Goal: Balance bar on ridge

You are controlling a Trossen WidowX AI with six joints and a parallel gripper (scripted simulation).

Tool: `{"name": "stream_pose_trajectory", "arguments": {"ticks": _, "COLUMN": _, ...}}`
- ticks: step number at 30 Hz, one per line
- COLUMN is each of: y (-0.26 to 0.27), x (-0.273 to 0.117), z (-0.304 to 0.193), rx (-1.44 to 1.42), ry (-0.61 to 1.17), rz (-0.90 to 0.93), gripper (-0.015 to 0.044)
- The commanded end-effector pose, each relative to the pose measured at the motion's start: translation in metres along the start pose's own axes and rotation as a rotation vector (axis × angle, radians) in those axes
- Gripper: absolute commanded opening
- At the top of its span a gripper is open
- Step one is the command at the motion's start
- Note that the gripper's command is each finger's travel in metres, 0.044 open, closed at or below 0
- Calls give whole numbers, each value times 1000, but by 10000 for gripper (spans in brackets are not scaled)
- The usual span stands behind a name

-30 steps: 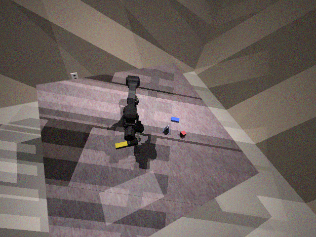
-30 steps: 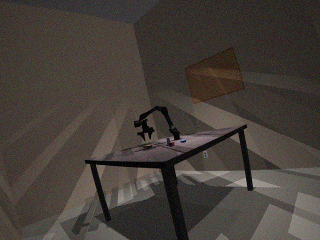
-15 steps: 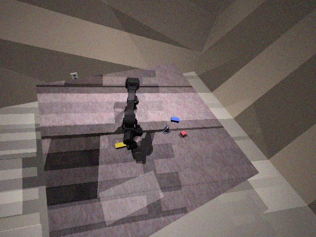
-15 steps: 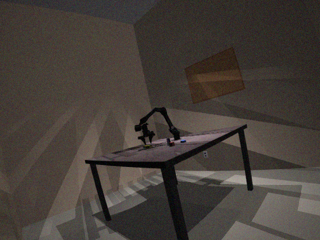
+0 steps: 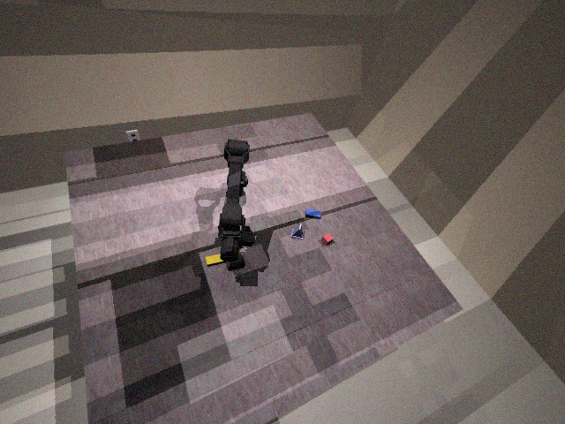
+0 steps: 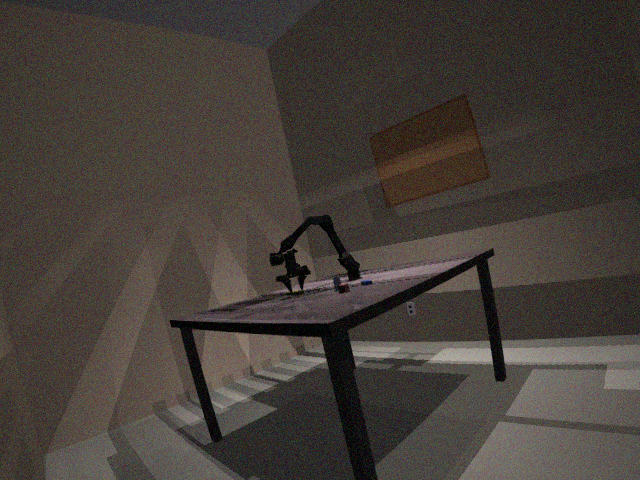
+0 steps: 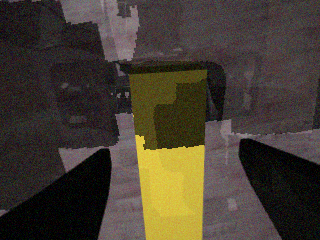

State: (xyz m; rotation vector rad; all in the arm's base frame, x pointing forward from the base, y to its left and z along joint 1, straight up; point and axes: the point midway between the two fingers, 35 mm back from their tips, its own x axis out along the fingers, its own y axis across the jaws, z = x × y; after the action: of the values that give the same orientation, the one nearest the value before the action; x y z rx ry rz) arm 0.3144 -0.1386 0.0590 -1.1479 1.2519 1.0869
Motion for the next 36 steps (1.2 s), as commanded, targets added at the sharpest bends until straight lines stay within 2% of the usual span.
{"name": "stream_pose_trajectory", "arguments": {"ticks": 1, "y": 2, "x": 9, "z": 1, "rx": -5, "ry": -7, "rz": 7, "gripper": 315}}
{"name": "stream_pose_trajectory", "arguments": {"ticks": 17, "y": 2, "x": 10, "z": 1, "rx": -5, "ry": -7, "rz": 7, "gripper": 315}}
{"name": "stream_pose_trajectory", "arguments": {"ticks": 24, "y": 2, "x": 9, "z": 1, "rx": 0, "ry": -2, "rz": 8, "gripper": 131}}
{"name": "stream_pose_trajectory", "arguments": {"ticks": 30, "y": 2, "x": 9, "z": 1, "rx": 0, "ry": -2, "rz": 8, "gripper": 91}}
{"name": "stream_pose_trajectory", "arguments": {"ticks": 33, "y": 1, "x": 5, "z": 0, "rx": 0, "ry": -3, "rz": 8, "gripper": 12}}
{"name": "stream_pose_trajectory", "arguments": {"ticks": 36, "y": 0, "x": -2, "z": 0, "rx": -1, "ry": -3, "rz": 8, "gripper": 0}}
